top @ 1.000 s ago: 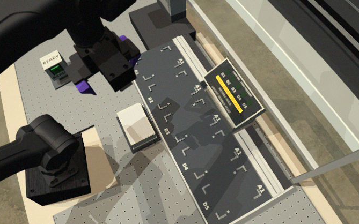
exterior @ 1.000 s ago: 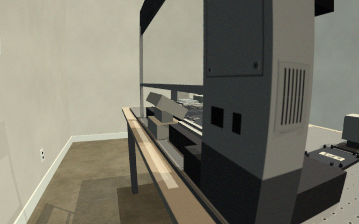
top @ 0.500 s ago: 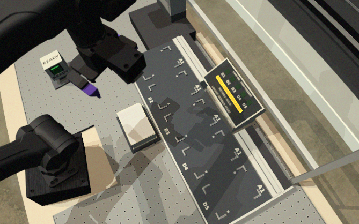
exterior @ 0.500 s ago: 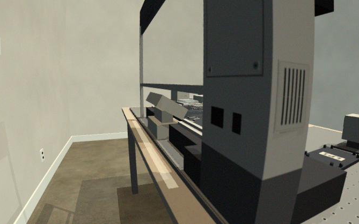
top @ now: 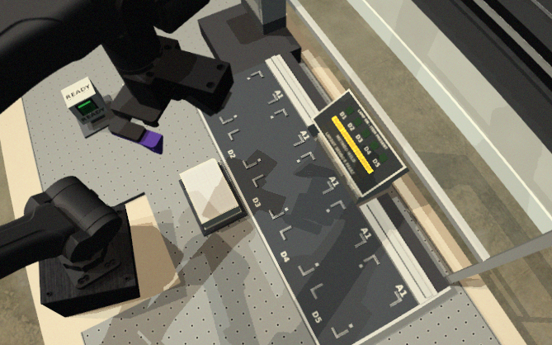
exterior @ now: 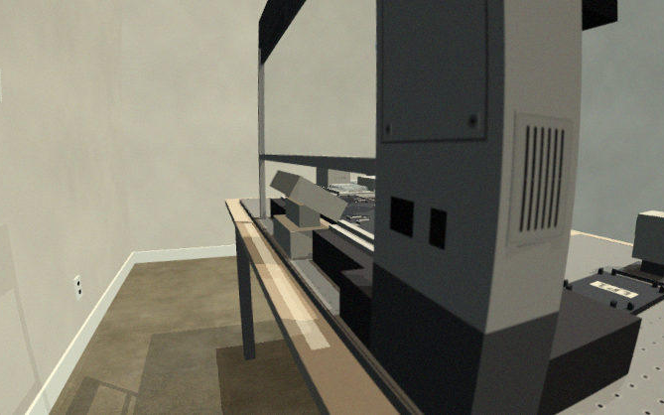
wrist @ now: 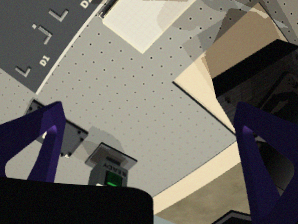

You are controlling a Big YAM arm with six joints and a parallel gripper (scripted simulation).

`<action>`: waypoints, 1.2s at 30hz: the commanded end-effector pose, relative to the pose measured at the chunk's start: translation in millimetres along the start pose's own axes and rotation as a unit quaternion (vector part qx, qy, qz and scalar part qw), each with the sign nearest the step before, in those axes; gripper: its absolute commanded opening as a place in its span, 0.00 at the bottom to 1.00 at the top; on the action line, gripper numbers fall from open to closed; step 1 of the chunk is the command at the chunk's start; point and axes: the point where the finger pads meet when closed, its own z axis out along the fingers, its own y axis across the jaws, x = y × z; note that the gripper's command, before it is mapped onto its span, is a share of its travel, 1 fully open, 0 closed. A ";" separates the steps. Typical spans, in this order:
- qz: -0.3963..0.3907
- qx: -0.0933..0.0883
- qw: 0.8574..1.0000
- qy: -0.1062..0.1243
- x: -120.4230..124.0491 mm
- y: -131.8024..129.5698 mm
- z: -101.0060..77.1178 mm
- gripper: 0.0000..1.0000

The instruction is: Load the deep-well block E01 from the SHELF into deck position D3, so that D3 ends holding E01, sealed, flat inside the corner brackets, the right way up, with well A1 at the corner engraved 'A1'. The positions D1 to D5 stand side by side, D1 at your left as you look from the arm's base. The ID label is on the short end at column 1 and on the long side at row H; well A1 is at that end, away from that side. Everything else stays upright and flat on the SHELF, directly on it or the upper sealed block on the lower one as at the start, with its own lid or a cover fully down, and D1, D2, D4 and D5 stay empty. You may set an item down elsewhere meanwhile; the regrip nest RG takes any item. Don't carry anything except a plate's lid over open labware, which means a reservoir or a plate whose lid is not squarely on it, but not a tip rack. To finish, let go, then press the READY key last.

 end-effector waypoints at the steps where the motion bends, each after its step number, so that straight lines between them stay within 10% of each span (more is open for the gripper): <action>1: -0.035 -0.012 0.999 -0.005 -4.3 3.9 -9.6 1.00; 36: -0.331 -0.013 0.943 -0.010 -3.0 4.4 -12.0 1.00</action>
